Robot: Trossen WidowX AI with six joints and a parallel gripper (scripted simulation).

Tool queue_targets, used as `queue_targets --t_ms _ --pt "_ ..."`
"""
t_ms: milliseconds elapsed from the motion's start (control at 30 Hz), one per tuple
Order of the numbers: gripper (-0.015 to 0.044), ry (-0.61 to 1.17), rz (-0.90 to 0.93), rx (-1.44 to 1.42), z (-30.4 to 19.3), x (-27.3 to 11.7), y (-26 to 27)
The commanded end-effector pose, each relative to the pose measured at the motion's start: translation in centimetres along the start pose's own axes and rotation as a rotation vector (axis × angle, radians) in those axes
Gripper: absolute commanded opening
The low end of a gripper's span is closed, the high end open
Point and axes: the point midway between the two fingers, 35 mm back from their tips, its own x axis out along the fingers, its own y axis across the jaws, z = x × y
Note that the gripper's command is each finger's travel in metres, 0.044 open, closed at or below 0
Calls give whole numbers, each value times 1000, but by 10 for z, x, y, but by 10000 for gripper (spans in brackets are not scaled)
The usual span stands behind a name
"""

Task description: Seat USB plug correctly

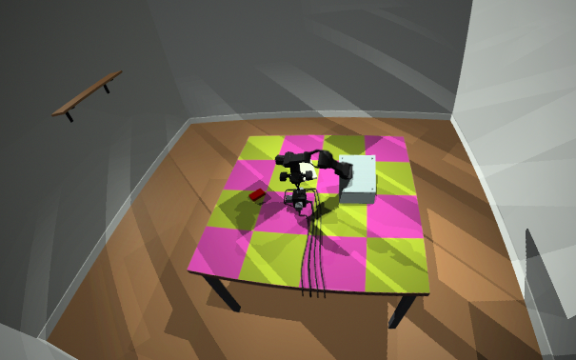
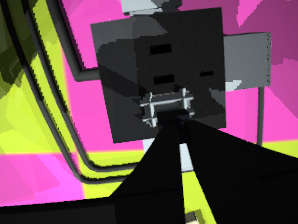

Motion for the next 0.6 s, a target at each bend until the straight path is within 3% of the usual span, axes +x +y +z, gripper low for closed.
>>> queue_targets --t_ms 0,567 --pt "0 -4 -1 -4 0 1 0" --pt "0 -4 -1 -4 0 3 0"
